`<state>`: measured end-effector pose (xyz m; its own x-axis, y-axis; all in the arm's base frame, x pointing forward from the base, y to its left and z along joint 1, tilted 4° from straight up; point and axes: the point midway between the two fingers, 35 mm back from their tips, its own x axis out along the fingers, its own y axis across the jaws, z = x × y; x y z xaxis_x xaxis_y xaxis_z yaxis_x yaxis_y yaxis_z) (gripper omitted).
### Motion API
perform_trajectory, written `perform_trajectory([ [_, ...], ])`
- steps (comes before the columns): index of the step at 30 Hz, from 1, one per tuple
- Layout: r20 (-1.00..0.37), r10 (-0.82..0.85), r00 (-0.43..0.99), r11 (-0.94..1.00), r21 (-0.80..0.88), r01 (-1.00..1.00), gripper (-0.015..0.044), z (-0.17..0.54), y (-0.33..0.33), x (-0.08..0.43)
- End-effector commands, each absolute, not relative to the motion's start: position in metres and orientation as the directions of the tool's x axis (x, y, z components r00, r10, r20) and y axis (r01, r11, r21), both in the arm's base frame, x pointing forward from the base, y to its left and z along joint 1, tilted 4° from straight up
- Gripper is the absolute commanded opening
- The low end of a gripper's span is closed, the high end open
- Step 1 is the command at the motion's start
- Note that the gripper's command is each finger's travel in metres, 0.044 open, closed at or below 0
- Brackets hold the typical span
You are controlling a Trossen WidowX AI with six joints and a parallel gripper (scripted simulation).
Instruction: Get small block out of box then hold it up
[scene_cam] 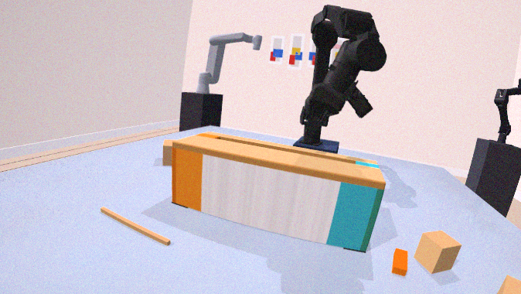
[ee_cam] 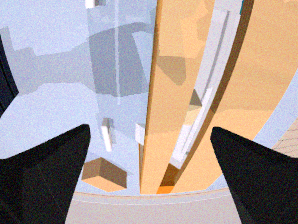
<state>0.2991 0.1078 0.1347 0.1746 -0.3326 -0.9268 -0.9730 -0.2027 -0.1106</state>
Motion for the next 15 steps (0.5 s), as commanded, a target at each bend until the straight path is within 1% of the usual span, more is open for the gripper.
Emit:
perform_trajectory([
  [1, -0.932, -0.33, 0.148, -0.189, -0.088, -0.978, 0.04, 0.132, 0.111, 0.296],
  [15, -0.932, -0.33, 0.148, -0.189, -0.089, -0.978, 0.04, 0.114, 0.11, 0.299],
])
